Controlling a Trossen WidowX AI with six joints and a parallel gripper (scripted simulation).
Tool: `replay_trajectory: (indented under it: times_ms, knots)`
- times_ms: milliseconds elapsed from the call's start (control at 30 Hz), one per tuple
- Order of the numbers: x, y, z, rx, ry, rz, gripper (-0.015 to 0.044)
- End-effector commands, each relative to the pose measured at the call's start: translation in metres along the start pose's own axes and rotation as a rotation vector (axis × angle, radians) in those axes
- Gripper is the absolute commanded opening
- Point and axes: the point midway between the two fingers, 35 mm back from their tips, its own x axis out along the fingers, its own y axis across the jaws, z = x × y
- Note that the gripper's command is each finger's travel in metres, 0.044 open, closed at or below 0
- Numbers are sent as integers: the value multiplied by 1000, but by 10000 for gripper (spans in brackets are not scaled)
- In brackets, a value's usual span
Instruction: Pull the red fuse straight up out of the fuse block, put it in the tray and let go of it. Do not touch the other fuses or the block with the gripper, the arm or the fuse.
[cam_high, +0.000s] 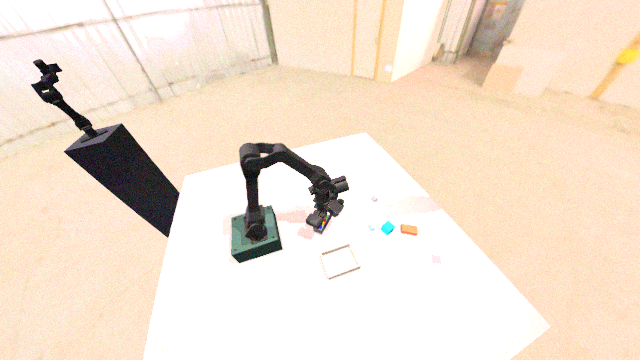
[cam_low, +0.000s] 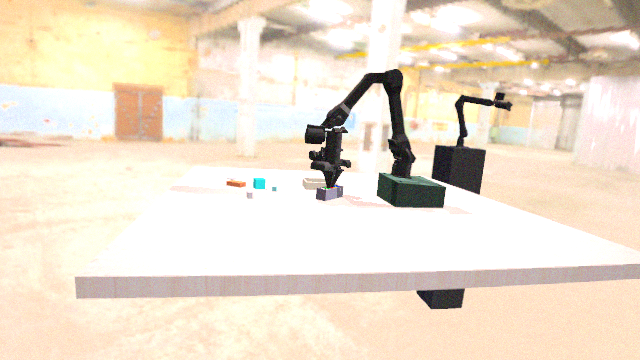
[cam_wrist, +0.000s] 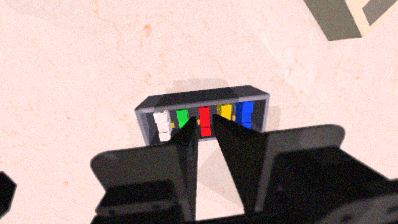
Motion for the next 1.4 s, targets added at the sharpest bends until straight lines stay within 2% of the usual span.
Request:
replay_trajectory:
  times_ms: [0, 167, 533, 1367]
  knots:
    - [3, 0, -1, -2, 6, 2, 74]
    - [3, 0, -1, -2, 6, 2, 74]
    - [2, -1, -1, 0, 2, -2, 0]
    - [-8, 0, 0, -1, 3, -1, 0]
